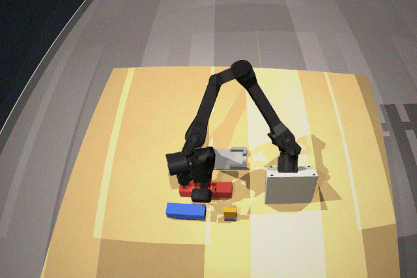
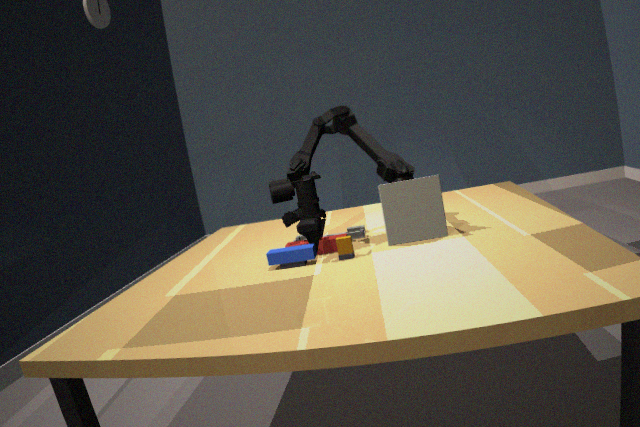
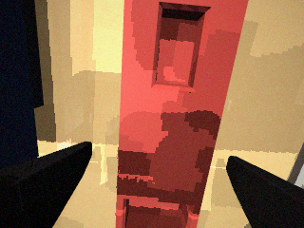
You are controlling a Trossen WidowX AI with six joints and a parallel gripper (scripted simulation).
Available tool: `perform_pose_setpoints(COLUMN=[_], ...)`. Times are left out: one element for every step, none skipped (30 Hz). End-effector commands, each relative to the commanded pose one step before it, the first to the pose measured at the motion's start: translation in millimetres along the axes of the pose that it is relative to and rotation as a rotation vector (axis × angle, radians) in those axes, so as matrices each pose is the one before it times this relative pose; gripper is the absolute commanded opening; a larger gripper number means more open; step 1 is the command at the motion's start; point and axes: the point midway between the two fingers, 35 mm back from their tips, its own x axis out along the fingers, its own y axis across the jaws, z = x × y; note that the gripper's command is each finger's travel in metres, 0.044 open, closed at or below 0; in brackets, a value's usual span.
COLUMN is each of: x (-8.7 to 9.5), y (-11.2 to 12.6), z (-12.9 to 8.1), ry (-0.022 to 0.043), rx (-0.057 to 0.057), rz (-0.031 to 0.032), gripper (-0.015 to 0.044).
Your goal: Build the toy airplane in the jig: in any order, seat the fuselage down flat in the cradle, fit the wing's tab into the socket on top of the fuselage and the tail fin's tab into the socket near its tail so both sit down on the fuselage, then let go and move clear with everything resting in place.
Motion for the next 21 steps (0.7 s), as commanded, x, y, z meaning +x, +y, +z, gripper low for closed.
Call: perform_pose_setpoints(x=[5.39, 0.24, 0.00, 0.00, 0.00, 0.00, 0.00, 0.00, 0.00, 0.00, 0.00, 0.00, 0.00, 0.00, 0.00, 0.00, 0.00, 0.00, 0.00, -0.45, -1.36], y=[-0.22, -0.01, 0.00, 0.00, 0.00, 0.00, 0.00, 0.00, 0.00, 0.00, 0.00, 0.00, 0.00, 0.00, 0.00, 0.00, 0.00, 0.00, 0.00, 0.06, 0.18], z=[-0.61, -0.02, 0.00, 0.00, 0.00, 0.00, 0.00, 0.00, 0.00, 0.00, 0.00, 0.00, 0.00, 0.00, 0.00, 0.00, 0.00, 0.00, 0.00, 0.12, 0.35], ry=[-0.00047, 0.00001, 0.00000, 0.00000, 0.00000, 0.00000, 0.00000, 0.00000, 0.00000, 0.00000, 0.00000, 0.00000, 0.00000, 0.00000, 0.00000, 0.00000, 0.00000, 0.00000, 0.00000, -0.00004, -0.00013], rx=[-0.0043, 0.0000, 0.0000, 0.0000, 0.0000, 0.0000, 0.0000, 0.0000, 0.0000, 0.0000, 0.0000, 0.0000, 0.0000, 0.0000, 0.0000, 0.0000, 0.0000, 0.0000, 0.0000, 0.0000, -0.0001], rz=[-0.00426, -0.00004, 0.00000, 0.00000, 0.00000, 0.00000, 0.00000, 0.00000, 0.00000, 0.00000, 0.00000, 0.00000, 0.00000, 0.00000, 0.00000, 0.00000, 0.00000, 0.00000, 0.00000, 0.00015, 0.00045], gripper=[0.0440, 0.0440, 0.0414, 0.0387, 0.0361, 0.0335, 0.0309, 0.0282, 0.0256, 0.0230, 0.0204, 0.0197, 0.0190, 0.0184, 0.0177, 0.0170, 0.0164, 0.0157, 0.0131, 0.0105, 0.0078])
